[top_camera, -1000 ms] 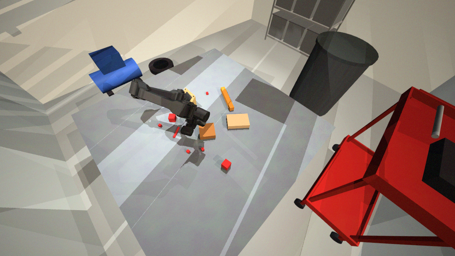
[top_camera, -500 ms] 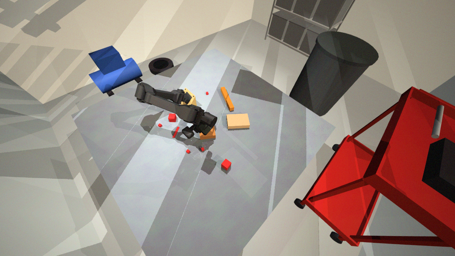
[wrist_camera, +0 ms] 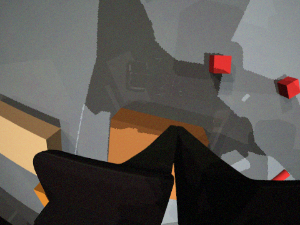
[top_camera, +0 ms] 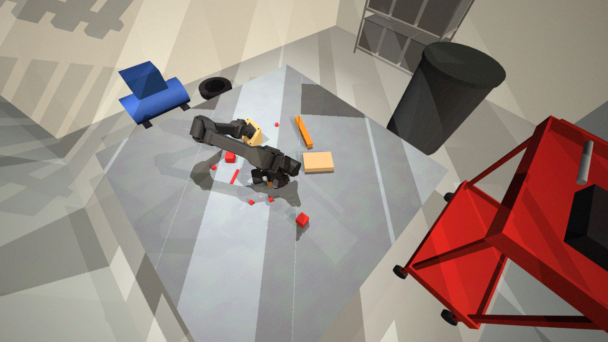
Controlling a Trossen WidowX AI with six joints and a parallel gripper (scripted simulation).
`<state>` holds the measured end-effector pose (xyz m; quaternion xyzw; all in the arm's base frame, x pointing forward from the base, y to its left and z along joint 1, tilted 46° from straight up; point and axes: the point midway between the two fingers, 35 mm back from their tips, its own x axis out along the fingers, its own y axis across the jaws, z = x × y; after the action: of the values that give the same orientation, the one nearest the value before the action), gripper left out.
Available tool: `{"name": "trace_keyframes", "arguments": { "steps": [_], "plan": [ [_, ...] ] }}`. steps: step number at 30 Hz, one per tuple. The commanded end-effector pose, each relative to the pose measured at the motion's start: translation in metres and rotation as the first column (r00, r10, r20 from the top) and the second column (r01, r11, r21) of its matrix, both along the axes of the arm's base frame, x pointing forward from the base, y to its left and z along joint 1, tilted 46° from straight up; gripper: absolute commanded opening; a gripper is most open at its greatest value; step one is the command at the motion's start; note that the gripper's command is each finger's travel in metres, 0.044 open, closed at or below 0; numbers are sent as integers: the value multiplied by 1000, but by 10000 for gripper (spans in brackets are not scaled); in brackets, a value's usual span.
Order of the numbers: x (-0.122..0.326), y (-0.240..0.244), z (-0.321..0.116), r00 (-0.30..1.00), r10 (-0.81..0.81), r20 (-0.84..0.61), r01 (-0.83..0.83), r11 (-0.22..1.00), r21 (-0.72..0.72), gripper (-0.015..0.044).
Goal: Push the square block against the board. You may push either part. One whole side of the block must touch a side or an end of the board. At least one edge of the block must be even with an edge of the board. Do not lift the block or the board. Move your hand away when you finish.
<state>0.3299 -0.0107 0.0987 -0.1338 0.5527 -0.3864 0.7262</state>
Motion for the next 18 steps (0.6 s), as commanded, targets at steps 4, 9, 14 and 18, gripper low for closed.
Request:
{"name": "trace_keyframes", "arguments": {
  "steps": [4, 9, 14, 18],
  "plan": [
    [11, 2, -2, 994, -69, 80, 68, 998, 10, 0],
    [16, -29, -31, 994, -68, 80, 68, 998, 9, 0],
    [16, -38, -39, 994, -68, 81, 68, 998, 7, 0],
    [15, -37, -40, 994, -68, 81, 68, 998, 8, 0]
  ]
}}
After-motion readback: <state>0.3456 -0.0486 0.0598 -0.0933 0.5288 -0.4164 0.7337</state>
